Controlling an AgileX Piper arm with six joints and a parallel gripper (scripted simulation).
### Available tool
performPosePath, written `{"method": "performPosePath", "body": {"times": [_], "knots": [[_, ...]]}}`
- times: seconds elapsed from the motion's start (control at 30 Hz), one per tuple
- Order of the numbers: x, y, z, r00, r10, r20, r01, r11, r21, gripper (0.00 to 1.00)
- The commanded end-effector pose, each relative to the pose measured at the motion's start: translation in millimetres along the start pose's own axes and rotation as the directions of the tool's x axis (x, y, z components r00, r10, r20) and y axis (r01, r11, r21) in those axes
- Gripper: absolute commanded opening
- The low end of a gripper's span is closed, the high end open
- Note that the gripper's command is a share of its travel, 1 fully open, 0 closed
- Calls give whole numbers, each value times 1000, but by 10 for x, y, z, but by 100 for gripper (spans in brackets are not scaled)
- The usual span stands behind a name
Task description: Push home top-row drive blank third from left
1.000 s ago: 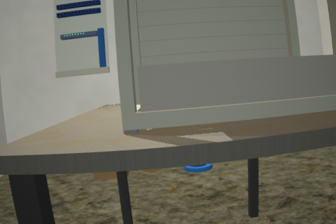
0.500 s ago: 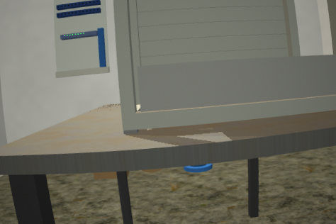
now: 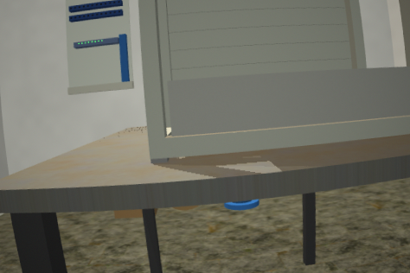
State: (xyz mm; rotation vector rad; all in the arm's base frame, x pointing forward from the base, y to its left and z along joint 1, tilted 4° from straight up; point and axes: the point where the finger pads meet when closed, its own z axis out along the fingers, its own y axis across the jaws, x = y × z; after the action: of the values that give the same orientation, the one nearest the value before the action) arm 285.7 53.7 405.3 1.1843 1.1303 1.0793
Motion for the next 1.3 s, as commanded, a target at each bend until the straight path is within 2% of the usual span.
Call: {"method": "performPosePath", "body": {"times": [0.0, 0.37, 1.27], "knots": [[-69, -48, -29, 1000, 3, 20, -3, 1000, 15, 100], [-222, -163, -90, 998, 7, 67, -11, 998, 54, 100], [-229, -174, -79, 997, 7, 70, -11, 998, 57, 100]]}}
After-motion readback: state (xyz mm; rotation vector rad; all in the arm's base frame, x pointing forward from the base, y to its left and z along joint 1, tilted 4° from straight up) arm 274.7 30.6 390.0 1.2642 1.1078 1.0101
